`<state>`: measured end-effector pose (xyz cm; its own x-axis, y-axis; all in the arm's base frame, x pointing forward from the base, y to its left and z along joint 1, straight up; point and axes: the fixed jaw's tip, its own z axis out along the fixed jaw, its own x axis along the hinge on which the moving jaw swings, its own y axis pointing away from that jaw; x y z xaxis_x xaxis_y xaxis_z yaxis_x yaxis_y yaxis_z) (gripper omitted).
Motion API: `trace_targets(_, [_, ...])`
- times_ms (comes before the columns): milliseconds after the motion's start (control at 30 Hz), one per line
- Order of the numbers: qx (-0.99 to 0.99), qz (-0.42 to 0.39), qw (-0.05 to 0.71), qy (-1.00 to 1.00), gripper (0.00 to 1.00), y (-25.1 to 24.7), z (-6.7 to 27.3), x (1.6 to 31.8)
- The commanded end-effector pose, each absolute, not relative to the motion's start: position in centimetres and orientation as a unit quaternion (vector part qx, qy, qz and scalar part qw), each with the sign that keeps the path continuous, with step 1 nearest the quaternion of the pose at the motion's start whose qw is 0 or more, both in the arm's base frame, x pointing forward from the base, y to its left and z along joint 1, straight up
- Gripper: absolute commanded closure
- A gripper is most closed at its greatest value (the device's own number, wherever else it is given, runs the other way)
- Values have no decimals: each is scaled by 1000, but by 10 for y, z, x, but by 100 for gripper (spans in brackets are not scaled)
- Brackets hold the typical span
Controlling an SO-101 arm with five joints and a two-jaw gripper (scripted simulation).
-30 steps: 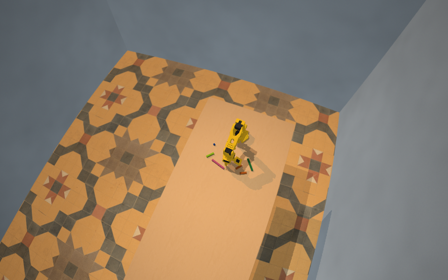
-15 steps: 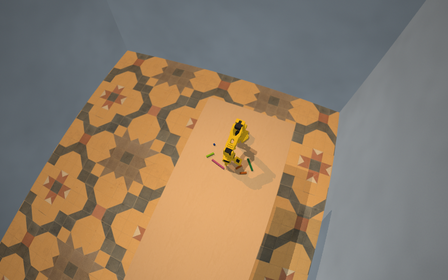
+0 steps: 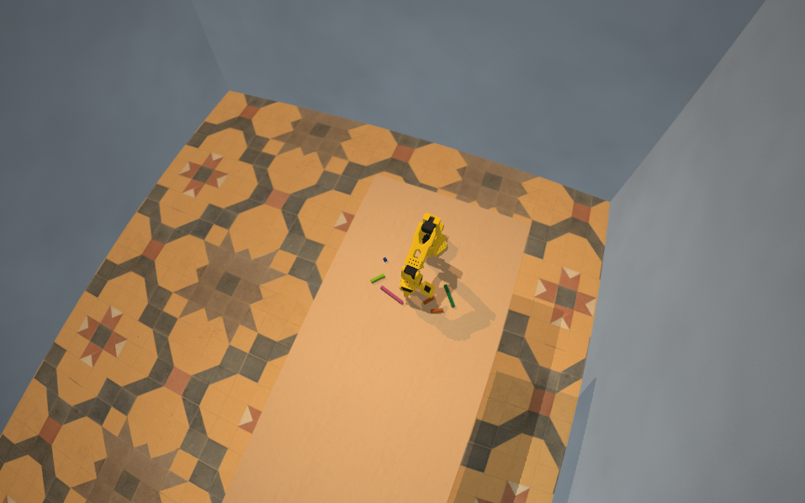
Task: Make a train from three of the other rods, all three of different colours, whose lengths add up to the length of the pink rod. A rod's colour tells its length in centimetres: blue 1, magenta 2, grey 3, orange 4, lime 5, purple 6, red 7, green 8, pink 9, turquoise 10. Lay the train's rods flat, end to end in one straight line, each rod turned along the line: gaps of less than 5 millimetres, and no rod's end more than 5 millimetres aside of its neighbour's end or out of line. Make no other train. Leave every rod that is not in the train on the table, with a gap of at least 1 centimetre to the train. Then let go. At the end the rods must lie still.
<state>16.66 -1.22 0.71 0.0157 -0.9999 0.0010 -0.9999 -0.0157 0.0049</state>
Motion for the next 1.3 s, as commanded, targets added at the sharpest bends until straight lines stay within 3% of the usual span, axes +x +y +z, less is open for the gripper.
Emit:
trace_targets(0, [712, 19, -16, -702, 82, -12, 14, 175])
trace_targets(1267, [712, 19, -16, -702, 99, -12, 14, 175])
